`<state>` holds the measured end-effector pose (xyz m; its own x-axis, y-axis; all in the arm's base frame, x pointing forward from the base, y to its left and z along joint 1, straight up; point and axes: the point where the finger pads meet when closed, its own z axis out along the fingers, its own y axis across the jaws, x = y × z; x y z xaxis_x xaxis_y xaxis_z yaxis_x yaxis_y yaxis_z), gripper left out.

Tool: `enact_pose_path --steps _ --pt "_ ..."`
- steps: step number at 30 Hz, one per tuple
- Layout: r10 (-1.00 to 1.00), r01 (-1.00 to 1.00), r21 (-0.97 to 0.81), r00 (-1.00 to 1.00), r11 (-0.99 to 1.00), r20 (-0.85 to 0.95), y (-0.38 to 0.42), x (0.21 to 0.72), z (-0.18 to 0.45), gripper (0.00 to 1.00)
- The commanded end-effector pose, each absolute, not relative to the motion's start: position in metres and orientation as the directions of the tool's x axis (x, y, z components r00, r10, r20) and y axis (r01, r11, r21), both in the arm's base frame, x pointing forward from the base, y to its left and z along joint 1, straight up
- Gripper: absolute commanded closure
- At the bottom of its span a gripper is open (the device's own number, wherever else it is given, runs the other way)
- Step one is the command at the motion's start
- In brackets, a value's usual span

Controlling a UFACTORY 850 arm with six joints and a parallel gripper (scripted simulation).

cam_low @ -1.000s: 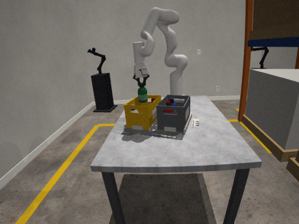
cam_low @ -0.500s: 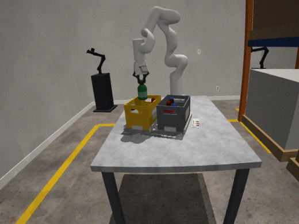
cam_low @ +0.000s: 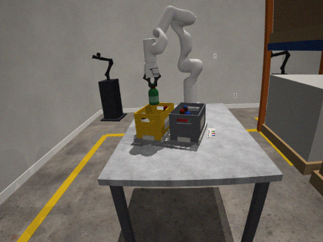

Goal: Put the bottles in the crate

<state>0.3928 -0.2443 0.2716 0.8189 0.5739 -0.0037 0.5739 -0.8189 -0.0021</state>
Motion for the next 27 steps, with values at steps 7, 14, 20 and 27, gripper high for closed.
enact_pose_path --steps 7,14,20,27 --pt "0.574 0.574 0.0 0.819 -0.819 -0.003 -0.245 0.394 0.286 1.0" --pt "0.574 0.574 0.0 0.819 -0.819 -0.003 -0.245 0.394 0.286 1.0" --pt "0.574 0.574 0.0 0.819 -0.819 -0.003 -0.239 0.399 0.286 1.0" --pt "0.574 0.574 0.0 0.819 -0.819 -0.003 -0.229 0.409 0.286 1.0"
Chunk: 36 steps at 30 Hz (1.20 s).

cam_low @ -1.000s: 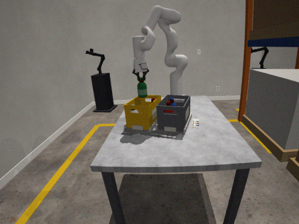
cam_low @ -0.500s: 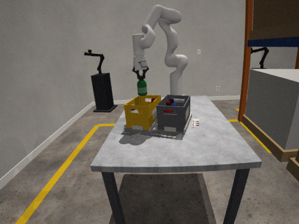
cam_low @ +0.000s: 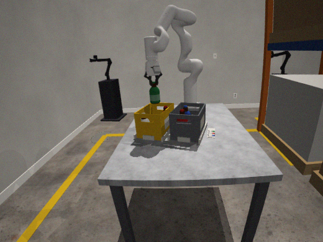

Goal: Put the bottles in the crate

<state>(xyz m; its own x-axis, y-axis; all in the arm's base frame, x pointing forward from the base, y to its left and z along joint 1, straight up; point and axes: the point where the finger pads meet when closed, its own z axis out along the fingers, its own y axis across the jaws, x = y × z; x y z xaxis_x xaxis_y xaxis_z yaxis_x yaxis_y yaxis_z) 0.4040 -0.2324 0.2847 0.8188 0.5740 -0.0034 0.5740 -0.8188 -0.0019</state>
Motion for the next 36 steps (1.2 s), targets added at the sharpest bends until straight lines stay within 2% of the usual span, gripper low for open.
enact_pose_path --steps 1,36 --pt "0.574 0.574 0.0 0.819 -0.819 -0.003 -0.227 0.41 0.286 1.0" --pt "0.574 0.574 0.0 0.819 -0.819 -0.002 -0.182 0.452 0.285 1.0"
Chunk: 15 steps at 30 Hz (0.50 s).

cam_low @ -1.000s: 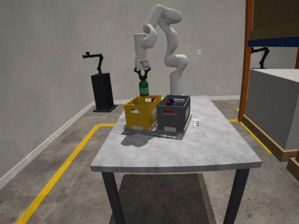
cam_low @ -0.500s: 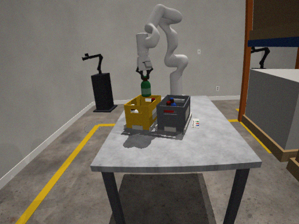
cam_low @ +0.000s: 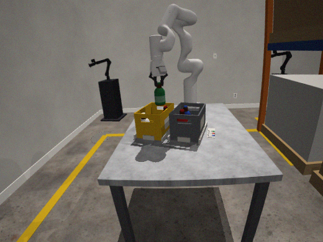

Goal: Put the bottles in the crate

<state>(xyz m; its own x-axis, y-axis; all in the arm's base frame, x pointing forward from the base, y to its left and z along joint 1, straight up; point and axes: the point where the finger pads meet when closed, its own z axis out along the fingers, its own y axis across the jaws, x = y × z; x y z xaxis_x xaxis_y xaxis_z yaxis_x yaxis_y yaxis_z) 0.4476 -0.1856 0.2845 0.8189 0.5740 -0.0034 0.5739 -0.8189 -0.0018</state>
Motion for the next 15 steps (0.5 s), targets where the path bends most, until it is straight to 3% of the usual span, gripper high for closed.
enact_pose_path --steps 1,15 --pt "0.574 0.574 0.0 0.819 -0.819 -0.002 -0.182 0.452 0.285 1.0" --pt "0.574 0.574 0.0 0.819 -0.819 -0.002 -0.163 0.47 0.285 1.0"
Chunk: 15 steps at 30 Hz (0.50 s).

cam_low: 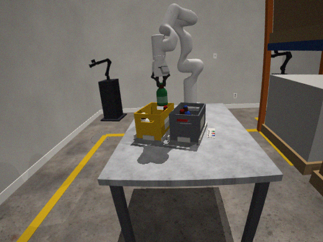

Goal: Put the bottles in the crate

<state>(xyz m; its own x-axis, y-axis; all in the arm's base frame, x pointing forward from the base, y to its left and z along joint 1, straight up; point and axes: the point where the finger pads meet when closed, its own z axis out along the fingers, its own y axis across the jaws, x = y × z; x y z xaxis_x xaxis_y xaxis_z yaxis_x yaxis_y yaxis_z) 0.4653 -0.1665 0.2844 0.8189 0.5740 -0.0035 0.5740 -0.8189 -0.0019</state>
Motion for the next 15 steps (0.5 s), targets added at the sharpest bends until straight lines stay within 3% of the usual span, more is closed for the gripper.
enact_pose_path --steps 1,15 --pt "0.574 0.574 0.0 0.819 -0.819 -0.002 -0.161 0.471 0.285 1.0" --pt "0.574 0.574 0.0 0.819 -0.819 -0.002 -0.144 0.488 0.285 1.0"
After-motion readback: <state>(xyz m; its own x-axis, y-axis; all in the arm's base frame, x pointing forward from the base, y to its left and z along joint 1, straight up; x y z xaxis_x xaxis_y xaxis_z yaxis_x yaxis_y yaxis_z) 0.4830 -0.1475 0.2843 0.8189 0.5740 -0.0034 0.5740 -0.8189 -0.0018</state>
